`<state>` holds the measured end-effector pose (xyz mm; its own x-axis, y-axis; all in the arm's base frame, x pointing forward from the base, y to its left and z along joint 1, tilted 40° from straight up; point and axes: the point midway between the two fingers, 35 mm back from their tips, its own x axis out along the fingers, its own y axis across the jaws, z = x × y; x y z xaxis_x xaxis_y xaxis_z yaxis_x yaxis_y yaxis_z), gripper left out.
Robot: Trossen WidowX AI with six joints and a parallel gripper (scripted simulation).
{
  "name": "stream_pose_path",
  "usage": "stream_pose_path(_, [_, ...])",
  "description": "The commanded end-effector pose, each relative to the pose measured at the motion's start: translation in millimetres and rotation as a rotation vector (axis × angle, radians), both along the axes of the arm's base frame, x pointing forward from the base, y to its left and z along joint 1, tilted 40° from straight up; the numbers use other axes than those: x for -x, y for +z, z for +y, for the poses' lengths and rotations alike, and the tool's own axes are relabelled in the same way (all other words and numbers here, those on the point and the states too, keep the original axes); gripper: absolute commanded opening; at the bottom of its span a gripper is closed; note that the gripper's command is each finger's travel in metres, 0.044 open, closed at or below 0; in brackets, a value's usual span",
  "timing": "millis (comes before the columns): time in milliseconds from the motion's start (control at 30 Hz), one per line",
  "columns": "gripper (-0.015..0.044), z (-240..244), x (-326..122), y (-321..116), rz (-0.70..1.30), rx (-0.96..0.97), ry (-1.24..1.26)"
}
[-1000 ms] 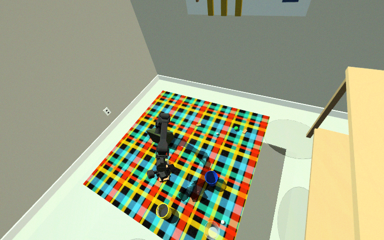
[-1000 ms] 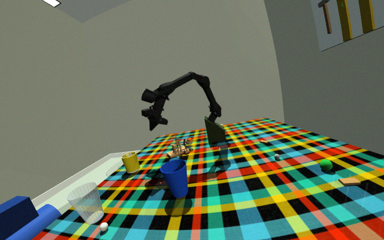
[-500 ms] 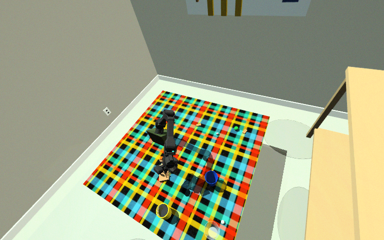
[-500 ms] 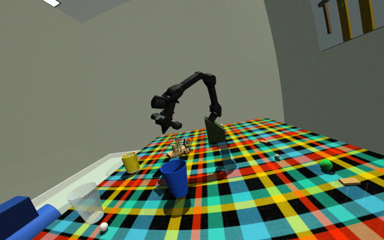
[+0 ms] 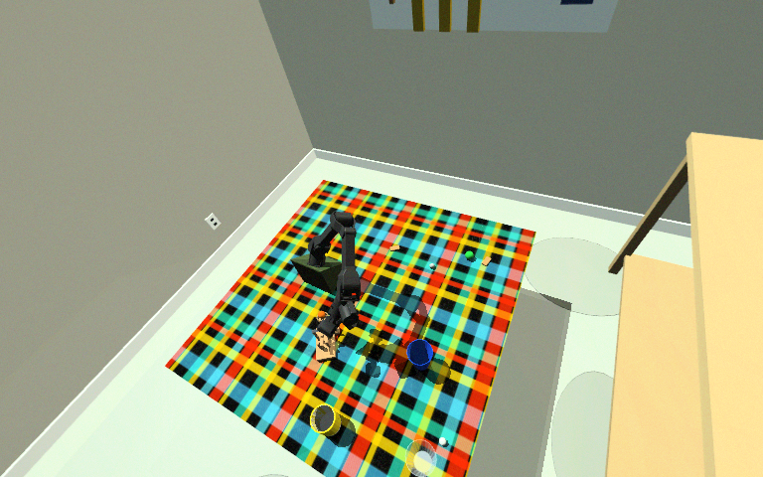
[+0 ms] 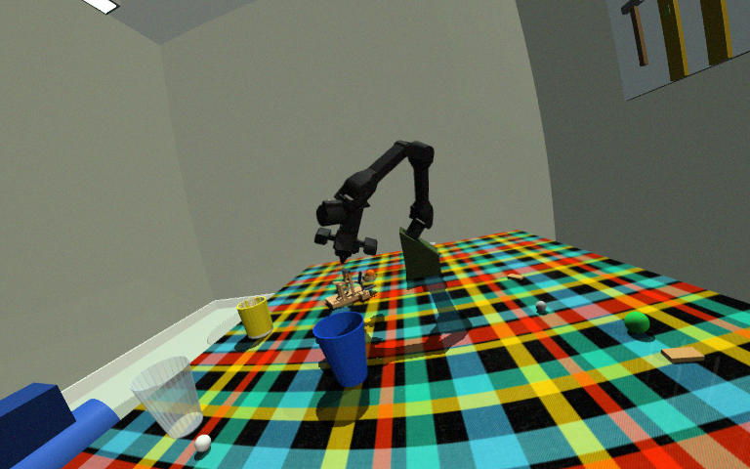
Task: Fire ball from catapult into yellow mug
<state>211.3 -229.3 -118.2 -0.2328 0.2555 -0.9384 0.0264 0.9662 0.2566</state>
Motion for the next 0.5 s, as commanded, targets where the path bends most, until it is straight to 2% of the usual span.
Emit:
stream_pose_path(0, [0.0, 21.0, 10.8, 5.2, 0.036, -0.046, 0.129])
stream_pose_path(467, [0.0, 81.1, 48.6, 28.9, 0.13, -0.23, 0.572])
